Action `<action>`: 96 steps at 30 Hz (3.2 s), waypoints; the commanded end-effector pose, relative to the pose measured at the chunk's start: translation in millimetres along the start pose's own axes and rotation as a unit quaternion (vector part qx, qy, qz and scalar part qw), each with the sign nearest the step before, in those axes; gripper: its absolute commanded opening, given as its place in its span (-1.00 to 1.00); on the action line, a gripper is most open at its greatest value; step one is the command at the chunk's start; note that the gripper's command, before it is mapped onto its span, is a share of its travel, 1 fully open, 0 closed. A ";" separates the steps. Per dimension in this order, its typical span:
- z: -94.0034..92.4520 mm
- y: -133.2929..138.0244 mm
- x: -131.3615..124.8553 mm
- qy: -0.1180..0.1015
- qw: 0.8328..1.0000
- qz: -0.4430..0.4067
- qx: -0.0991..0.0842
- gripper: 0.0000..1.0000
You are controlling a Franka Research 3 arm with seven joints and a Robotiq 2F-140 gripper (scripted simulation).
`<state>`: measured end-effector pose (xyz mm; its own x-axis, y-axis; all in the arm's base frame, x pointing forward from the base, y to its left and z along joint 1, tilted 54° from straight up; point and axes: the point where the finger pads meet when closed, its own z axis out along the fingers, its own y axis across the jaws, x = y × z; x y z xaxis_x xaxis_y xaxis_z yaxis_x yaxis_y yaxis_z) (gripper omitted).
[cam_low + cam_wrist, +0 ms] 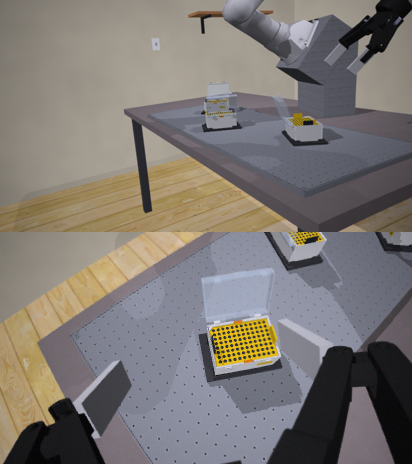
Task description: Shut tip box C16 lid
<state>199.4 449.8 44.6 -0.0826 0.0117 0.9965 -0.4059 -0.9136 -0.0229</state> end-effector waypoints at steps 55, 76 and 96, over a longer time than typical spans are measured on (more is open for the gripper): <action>90.0 10.0 -132.8 0.036 0.997 0.051 0.037 1.00; 123.8 4.4 -161.9 0.036 0.997 0.051 0.037 1.00; 123.8 4.4 -161.9 0.036 0.997 0.051 0.037 1.00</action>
<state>323.9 392.4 -105.3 -0.1880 -0.0495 0.9809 -0.3297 -0.9376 -0.1105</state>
